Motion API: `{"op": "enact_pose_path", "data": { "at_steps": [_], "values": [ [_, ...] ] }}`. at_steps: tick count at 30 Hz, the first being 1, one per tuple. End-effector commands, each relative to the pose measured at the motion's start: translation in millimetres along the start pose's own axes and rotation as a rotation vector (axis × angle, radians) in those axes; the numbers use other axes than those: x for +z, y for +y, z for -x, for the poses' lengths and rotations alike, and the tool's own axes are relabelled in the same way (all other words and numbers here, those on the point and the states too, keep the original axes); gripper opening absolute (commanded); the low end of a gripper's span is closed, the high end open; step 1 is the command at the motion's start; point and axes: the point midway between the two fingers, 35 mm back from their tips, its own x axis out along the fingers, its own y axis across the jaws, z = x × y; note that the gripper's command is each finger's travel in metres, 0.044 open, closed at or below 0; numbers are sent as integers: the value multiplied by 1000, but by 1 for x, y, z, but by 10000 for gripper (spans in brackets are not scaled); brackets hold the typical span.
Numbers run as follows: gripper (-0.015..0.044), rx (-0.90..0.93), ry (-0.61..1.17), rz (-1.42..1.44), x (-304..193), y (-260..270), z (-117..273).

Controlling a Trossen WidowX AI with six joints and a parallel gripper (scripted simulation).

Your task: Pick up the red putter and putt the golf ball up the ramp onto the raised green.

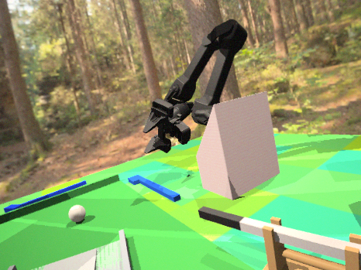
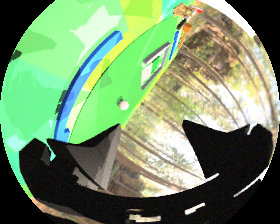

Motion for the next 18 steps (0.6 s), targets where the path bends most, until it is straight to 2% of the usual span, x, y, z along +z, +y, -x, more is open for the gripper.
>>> {"op": "enact_pose_path", "data": {
  "at_steps": [1,2,9,18],
  "values": [
    [426,-4,-6,13,0,0,0],
    [440,-16,-22,52,0,-1,-2],
    [440,-241,-220,628,1,-12,-29],
    [440,-717,-339,1479,20,-41,-81]
  ]
}}
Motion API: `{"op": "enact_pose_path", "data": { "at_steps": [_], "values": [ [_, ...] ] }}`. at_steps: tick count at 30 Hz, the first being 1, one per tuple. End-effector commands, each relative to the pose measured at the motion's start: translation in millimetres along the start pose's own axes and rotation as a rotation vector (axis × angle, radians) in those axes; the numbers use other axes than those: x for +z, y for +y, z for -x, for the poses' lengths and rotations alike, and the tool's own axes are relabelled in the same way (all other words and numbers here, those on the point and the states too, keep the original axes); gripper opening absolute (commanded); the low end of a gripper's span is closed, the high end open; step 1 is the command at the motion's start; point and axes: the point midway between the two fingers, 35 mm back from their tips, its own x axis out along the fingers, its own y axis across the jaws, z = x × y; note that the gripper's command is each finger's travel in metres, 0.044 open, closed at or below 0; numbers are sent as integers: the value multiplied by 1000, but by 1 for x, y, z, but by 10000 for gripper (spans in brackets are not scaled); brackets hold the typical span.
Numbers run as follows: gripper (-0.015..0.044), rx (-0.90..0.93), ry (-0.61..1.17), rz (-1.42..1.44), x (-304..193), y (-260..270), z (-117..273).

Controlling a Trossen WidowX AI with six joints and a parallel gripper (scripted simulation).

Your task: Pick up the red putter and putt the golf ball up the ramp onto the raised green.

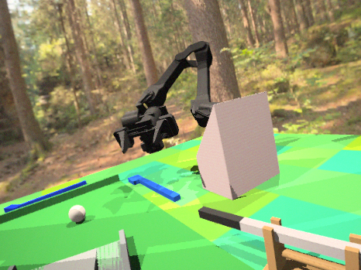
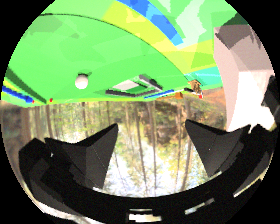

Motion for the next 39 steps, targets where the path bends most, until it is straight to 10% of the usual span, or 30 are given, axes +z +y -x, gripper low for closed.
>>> {"op": "enact_pose_path", "data": {
  "at_steps": [1,18,39],
  "values": [
    [440,-273,-24,568,-10,-7,-43],
    [440,-930,285,2070,-45,-72,-159],
    [440,-1706,1197,3277,-51,-196,-241]
  ]
}}
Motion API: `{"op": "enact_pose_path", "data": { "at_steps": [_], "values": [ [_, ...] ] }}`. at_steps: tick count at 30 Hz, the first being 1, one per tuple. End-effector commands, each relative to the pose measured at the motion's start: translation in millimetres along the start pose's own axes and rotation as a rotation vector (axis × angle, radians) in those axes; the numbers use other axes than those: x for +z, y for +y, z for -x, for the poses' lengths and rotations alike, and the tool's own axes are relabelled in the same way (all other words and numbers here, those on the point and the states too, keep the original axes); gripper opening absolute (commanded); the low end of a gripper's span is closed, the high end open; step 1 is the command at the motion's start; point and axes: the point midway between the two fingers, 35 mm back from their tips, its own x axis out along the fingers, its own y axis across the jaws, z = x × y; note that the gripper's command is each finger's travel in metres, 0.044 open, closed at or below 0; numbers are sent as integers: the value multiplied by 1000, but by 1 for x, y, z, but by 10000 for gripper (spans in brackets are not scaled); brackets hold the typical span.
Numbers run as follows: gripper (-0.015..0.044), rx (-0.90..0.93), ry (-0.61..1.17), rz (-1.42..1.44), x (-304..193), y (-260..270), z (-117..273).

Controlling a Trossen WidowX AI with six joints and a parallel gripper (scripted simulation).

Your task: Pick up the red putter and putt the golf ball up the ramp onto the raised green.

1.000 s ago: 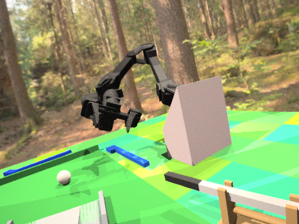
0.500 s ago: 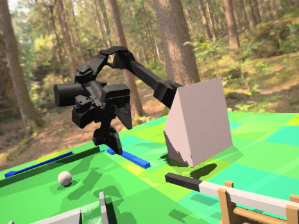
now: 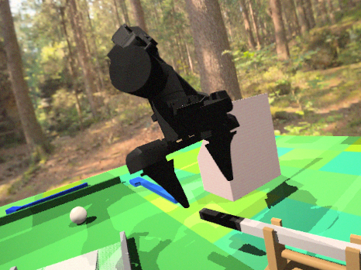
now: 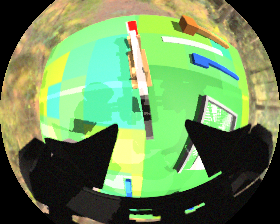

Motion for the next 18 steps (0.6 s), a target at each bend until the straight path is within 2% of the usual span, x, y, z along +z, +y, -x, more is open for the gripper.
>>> {"op": "enact_pose_path", "data": {
  "at_steps": [1,18],
  "values": [
    [440,-2,53,105,3,4,-9],
    [440,-2,54,105,-10,5,-46]
  ]
}}
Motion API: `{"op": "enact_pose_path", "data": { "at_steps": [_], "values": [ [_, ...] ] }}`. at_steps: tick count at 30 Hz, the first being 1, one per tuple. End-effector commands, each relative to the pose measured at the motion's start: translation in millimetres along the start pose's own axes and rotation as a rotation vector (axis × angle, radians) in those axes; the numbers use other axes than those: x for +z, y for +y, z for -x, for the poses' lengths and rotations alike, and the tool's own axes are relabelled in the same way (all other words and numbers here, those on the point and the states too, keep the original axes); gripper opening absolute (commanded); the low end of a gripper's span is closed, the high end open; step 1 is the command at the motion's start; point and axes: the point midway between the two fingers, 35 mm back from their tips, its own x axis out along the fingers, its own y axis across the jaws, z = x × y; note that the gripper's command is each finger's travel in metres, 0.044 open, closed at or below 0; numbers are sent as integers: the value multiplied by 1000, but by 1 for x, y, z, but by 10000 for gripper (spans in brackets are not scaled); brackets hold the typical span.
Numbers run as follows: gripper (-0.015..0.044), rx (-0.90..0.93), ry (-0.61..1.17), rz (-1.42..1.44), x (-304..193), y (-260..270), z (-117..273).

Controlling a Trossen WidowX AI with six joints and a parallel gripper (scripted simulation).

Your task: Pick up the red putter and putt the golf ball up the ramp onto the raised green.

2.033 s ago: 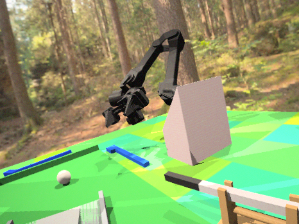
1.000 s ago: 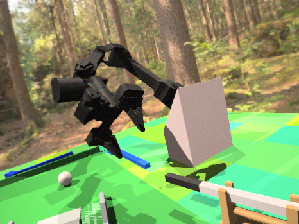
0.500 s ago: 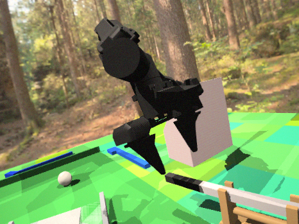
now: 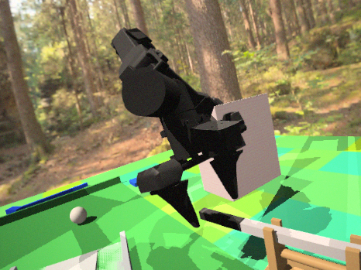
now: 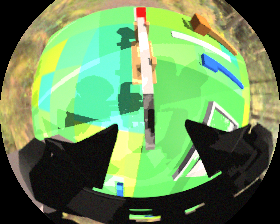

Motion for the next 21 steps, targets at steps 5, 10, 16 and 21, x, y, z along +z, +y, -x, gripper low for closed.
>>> {"op": "enact_pose_path", "data": {
  "at_steps": [5,10,16,21],
  "values": [
    [440,12,13,4,-7,3,-22],
    [440,12,13,4,-8,3,-25],
    [440,12,13,4,-11,3,-34],
    [440,12,14,4,-13,3,-41]
  ]
}}
